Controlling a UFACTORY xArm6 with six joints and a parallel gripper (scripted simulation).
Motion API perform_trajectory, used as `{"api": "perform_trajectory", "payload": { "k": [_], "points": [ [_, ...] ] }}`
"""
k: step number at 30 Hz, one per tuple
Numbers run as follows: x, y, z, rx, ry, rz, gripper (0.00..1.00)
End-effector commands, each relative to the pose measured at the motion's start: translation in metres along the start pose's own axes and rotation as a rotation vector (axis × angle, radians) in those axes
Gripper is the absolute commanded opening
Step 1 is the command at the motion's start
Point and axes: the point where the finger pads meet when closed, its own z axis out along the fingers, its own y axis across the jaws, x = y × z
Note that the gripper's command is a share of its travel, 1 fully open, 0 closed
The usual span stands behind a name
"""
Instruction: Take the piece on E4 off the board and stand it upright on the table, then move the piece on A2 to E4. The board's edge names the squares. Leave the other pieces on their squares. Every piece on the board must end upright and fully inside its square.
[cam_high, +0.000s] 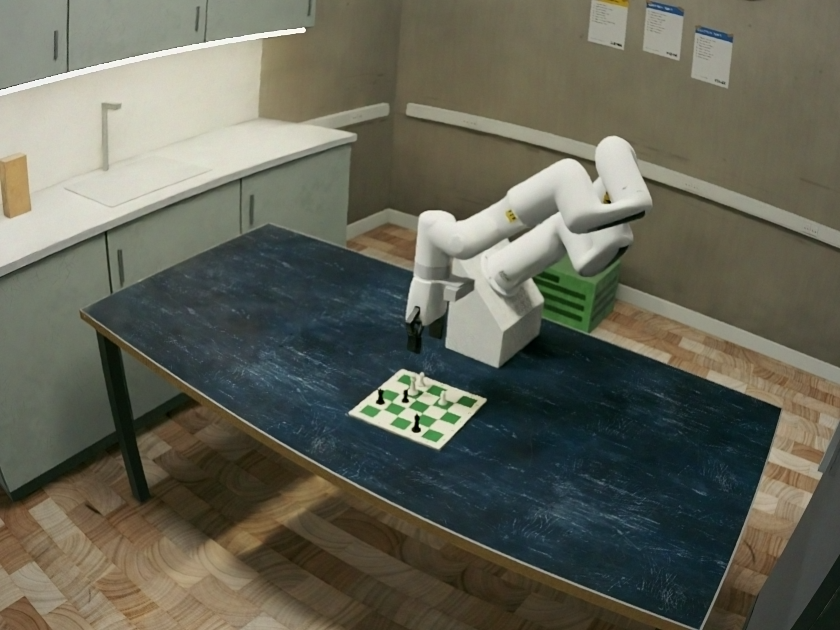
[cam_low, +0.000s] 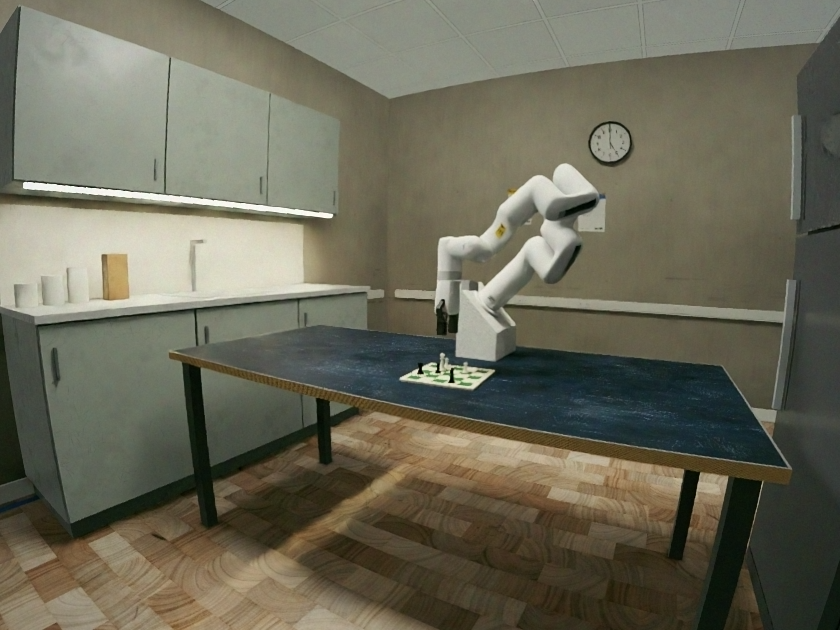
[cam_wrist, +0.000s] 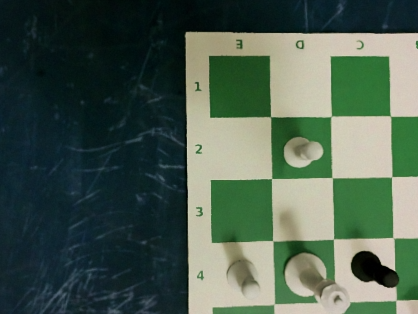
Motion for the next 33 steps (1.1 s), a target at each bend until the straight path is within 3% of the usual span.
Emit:
{"api": "perform_trajectory", "payload": {
  "k": [1, 14, 16, 17, 18, 22, 33],
  "points": [
    [-0.0005, 0.0009, 0.0019, 0.016, -0.014, 0.277, 1.00],
    [-0.0007, 0.0004, 0.0047, 0.018, -0.028, 0.848, 1.00],
    [-0.0007, 0.0004, 0.0047, 0.018, -0.028, 0.848, 1.00],
    [-0.0007, 0.0004, 0.0047, 0.028, -0.035, 0.978, 1.00],
    [-0.0007, 0.0004, 0.0047, 0.032, -0.038, 1.014, 0.35],
    [-0.0007, 0.0004, 0.0047, 0.058, -0.052, 1.154, 0.35],
    [-0.0007, 0.0004, 0.0047, 0.058, -0.052, 1.154, 0.35]
  ]
}}
